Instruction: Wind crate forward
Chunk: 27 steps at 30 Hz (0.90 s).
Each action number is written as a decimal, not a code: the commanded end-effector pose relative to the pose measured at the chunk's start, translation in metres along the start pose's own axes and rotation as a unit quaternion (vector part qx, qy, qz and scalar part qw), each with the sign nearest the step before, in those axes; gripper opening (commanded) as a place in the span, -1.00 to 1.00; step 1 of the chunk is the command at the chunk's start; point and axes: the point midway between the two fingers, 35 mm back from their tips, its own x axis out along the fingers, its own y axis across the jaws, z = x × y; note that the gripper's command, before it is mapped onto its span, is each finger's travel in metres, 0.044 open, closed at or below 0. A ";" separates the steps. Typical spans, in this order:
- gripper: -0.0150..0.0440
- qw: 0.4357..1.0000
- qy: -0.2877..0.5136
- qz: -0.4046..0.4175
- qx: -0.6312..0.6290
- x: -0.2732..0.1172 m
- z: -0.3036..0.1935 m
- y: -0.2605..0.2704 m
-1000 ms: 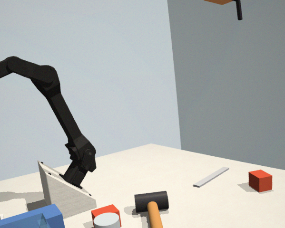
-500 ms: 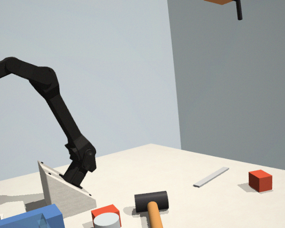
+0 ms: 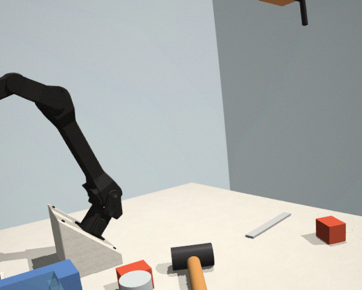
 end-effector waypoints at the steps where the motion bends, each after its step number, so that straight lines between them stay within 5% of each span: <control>1: -0.49 1.000 -0.009 0.005 -0.016 0.012 0.020 0.004; 27: -0.49 1.000 -0.010 0.005 -0.017 0.023 0.045 0.016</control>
